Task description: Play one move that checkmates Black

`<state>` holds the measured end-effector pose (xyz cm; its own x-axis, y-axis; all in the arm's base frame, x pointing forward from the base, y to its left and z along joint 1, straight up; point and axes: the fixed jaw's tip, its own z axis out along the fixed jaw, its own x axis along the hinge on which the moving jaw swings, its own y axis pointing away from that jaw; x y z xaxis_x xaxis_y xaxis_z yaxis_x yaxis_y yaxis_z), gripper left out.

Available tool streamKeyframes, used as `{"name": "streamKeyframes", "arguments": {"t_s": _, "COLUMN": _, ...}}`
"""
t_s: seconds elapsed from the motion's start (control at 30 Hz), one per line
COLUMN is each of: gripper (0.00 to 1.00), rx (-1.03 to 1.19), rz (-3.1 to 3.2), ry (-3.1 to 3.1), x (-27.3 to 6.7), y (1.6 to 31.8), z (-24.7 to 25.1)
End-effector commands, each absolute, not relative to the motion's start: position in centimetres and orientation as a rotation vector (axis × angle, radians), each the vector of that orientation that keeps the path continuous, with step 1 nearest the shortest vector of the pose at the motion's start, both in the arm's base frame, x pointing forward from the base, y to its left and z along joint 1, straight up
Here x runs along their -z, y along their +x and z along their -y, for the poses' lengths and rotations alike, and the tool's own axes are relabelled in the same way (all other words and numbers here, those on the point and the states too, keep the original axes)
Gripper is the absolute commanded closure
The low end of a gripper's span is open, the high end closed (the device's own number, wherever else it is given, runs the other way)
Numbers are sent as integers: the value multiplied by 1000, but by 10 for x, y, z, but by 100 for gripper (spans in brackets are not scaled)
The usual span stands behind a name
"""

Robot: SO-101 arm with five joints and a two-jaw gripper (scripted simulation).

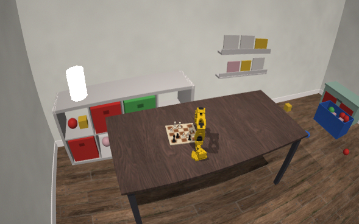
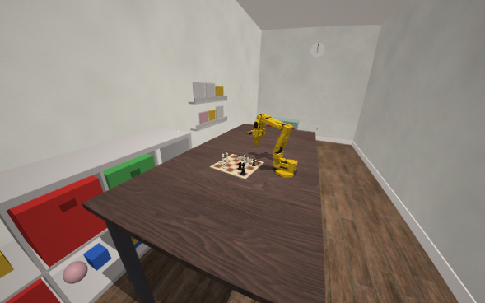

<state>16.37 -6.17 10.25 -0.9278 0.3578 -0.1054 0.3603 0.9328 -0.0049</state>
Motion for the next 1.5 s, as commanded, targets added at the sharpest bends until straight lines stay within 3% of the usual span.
{"name": "streamKeyframes", "arguments": {"t_s": 0.0, "gripper": 100, "rx": 26, "rz": -3017, "ry": 557, "x": -99, "y": 161, "z": 62}}
{"name": "streamKeyframes", "arguments": {"t_s": 0.4, "gripper": 100, "rx": 18, "rz": -3041, "ry": 562, "x": -94, "y": 161, "z": 62}}
{"name": "streamKeyframes", "arguments": {"t_s": 1.1, "gripper": 100, "rx": 8, "rz": -3069, "ry": 567, "x": -37, "y": 162, "z": 62}}
{"name": "streamKeyframes", "arguments": {"t_s": 1.47, "gripper": 100, "rx": 8, "rz": -3069, "ry": 567, "x": -30, "y": 162, "z": 62}}
